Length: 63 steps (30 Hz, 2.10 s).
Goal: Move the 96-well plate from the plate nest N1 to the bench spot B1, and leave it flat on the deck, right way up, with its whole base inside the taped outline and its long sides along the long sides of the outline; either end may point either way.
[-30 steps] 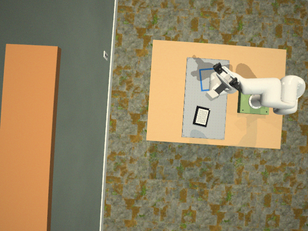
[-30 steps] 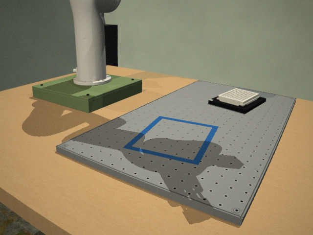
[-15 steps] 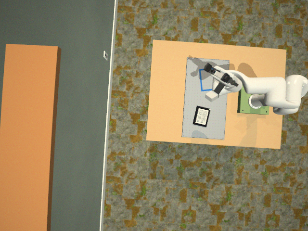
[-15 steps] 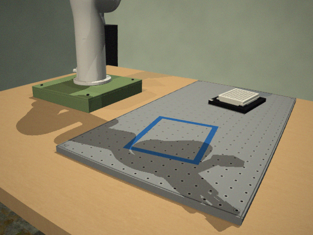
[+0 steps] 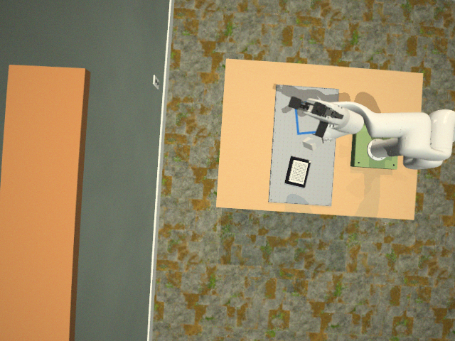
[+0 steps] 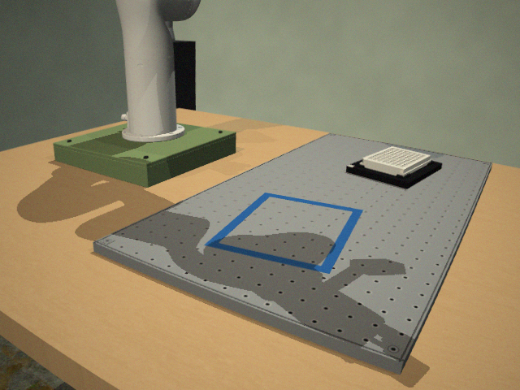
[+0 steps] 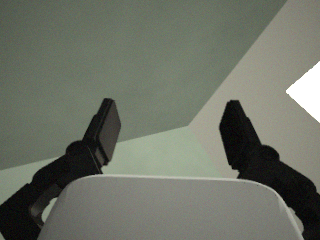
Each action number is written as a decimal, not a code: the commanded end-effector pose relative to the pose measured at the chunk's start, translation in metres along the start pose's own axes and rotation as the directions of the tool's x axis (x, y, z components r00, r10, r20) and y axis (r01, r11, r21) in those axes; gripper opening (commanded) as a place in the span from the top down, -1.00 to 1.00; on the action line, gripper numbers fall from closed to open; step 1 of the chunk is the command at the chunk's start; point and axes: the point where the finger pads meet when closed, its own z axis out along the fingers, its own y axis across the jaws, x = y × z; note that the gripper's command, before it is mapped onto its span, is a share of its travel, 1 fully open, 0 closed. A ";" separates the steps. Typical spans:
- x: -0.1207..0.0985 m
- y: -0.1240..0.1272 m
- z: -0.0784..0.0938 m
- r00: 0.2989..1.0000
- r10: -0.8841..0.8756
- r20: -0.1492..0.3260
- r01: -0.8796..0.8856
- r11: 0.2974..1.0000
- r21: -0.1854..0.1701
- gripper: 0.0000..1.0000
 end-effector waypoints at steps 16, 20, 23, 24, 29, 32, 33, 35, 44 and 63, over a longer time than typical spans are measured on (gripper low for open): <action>0.014 -0.059 0.001 0.946 0.324 -0.009 -0.300 0.885 0.355 -1.00; 0.016 -0.069 -0.003 0.929 0.371 0.012 -0.343 0.846 0.409 -1.00; 0.017 -0.073 -0.004 0.921 0.389 0.022 -0.360 0.827 0.431 -1.00; 0.017 -0.074 -0.005 0.918 0.397 0.027 -0.367 0.820 0.440 -1.00; 0.021 -0.089 -0.013 0.889 0.453 0.071 -0.423 0.750 0.509 -1.00; 0.022 -0.097 -0.018 0.870 0.482 0.102 -0.454 0.705 0.545 -1.00; 0.023 -0.101 -0.021 0.861 0.495 0.118 -0.469 0.681 0.563 -1.00; 0.024 -0.103 -0.022 0.857 0.500 0.125 -0.475 0.671 0.570 -1.00; 0.028 -0.120 -0.038 0.812 0.545 0.208 -0.536 0.557 0.634 -1.00; 0.036 -0.156 -0.084 0.699 0.567 0.436 -0.655 0.265 0.707 -1.00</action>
